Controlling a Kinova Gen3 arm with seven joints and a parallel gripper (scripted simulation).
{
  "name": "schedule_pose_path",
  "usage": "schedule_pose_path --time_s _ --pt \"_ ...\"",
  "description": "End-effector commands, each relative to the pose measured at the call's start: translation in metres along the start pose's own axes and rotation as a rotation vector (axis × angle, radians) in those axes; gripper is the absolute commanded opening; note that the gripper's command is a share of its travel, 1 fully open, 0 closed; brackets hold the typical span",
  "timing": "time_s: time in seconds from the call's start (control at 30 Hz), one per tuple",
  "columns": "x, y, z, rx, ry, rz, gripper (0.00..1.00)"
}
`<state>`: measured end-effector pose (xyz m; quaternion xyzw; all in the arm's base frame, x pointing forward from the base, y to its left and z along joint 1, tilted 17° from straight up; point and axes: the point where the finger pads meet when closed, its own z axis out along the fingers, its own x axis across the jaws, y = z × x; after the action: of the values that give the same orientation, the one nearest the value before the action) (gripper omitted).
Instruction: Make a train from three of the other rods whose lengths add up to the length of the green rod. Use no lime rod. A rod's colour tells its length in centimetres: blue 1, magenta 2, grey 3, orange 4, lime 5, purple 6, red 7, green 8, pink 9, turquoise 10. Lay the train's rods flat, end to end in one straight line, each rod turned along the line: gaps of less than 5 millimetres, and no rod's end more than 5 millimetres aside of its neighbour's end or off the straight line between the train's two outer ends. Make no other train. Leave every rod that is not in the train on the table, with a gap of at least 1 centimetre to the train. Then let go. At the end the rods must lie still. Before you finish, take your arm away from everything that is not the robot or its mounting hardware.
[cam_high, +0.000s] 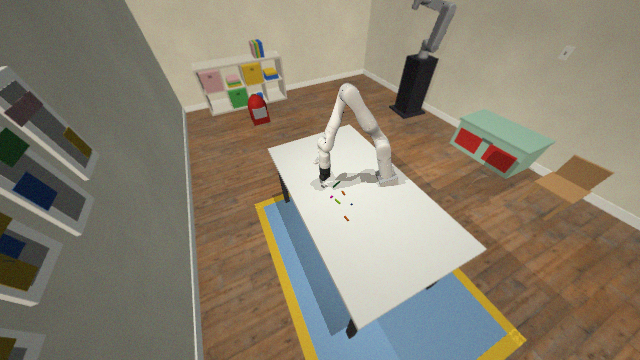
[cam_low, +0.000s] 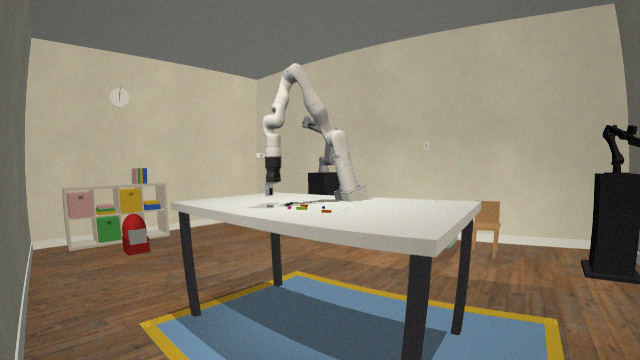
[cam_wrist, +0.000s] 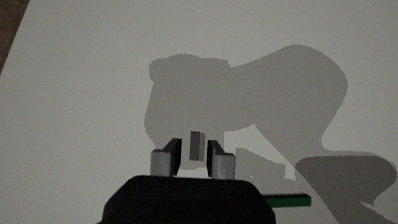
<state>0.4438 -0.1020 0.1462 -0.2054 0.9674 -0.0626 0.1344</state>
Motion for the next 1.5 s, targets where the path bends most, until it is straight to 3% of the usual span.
schedule_pose_path --time_s 0.0,0.63,1.47 --pt "0.001 0.002 0.006 -0.005 0.004 -0.003 0.54" --pt "0.0 0.002 0.031 -0.005 0.004 -0.003 0.54" --pt "0.0 0.002 0.037 -0.005 0.004 -0.003 0.54"
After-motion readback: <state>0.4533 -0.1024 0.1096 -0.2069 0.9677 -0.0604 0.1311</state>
